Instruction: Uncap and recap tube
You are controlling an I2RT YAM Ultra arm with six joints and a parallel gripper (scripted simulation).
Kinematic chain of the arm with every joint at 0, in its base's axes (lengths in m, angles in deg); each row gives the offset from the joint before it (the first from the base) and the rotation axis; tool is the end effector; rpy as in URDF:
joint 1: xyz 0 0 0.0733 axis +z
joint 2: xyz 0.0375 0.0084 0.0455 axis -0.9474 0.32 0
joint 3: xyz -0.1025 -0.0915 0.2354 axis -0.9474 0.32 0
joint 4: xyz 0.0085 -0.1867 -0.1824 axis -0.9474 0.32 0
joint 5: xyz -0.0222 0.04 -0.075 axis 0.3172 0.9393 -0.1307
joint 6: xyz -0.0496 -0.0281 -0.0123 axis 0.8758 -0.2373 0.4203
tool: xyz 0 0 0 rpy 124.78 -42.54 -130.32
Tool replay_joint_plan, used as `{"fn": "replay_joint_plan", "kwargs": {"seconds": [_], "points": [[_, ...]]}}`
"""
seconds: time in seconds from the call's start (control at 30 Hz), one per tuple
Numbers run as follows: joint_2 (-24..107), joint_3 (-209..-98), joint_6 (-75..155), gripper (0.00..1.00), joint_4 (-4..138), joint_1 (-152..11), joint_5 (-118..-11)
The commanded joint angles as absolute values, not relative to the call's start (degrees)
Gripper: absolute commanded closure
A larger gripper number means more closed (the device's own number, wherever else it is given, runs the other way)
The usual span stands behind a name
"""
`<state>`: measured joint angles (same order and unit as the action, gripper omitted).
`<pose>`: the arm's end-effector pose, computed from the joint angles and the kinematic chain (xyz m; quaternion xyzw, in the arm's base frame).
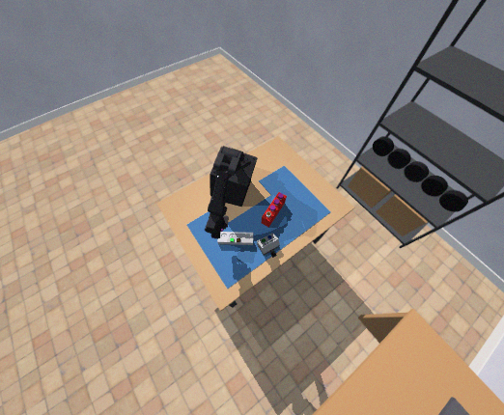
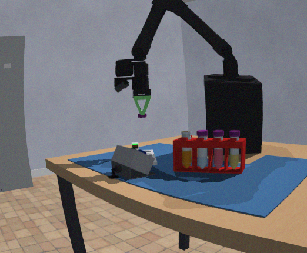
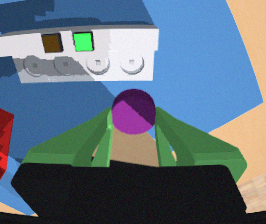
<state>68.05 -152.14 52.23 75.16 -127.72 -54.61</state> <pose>0.2063 -0.2948 0.0140 0.3724 0.9236 0.0672 0.0609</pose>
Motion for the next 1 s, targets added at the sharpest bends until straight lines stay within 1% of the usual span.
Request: {"fn": "replay_joint_plan", "kwargs": {"seconds": [0.0,0.17,0.23,0.3,0.53,0.8,0.87,0.97], "points": [[67.6,-152.2,52.3,1.0,76.1,-127.8,-54.6],[67.6,-152.2,52.3,1.0,76.1,-127.8,-54.6],[65.9,-149.5,59.6,1.0,74.7,-125.6,-54.6],[65.9,-149.5,59.6,1.0,74.7,-125.6,-54.6],[61.1,-142.4,80.5,1.0,71.1,-118.2,-54.8],[57.7,-138.0,97.6,1.0,68.9,-111.3,-55.1],[57.7,-138.0,97.6,1.0,68.9,-111.3,-55.1],[56.0,-136.0,107.4,1.0,68.0,-106.8,-55.4]]}}
